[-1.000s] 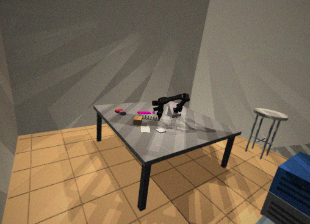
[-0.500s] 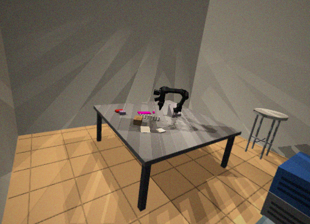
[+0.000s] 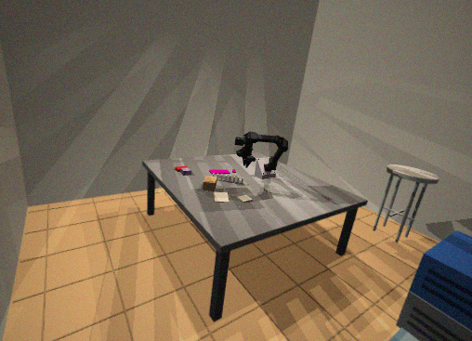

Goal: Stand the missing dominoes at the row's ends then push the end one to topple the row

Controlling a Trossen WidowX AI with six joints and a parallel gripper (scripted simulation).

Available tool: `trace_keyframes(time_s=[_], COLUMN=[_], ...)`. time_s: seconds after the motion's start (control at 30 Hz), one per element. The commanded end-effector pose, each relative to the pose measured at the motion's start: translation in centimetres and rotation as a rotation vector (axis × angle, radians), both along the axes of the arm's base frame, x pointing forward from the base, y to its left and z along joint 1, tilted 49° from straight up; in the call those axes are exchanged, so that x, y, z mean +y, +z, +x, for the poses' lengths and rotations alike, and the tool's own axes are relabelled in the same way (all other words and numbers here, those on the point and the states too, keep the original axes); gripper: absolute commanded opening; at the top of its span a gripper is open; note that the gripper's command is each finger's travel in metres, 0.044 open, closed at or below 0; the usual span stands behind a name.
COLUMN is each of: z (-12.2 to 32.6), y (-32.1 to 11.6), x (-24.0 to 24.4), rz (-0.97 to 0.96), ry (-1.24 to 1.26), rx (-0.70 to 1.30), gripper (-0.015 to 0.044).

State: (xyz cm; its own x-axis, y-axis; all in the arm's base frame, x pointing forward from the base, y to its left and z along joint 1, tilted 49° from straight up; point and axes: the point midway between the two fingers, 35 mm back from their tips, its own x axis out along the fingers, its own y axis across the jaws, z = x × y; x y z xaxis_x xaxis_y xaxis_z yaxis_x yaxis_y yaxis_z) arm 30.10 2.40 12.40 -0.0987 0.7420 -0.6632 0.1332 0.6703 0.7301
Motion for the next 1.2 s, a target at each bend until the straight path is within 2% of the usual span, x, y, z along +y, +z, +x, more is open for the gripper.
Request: trace_keyframes(time_s=[0.0, 0.13, 1.17], z=[-1.9, -2.8, -2.9], y=[-0.7, -1.2, -1.2], x=[2.9, 4.1, 4.2], rz=[0.080, 0.122, 0.124], ry=[0.482, 0.714, 0.725], rx=[-0.527, -0.782, -0.795], gripper=[0.0099, 0.0000, 0.0000])
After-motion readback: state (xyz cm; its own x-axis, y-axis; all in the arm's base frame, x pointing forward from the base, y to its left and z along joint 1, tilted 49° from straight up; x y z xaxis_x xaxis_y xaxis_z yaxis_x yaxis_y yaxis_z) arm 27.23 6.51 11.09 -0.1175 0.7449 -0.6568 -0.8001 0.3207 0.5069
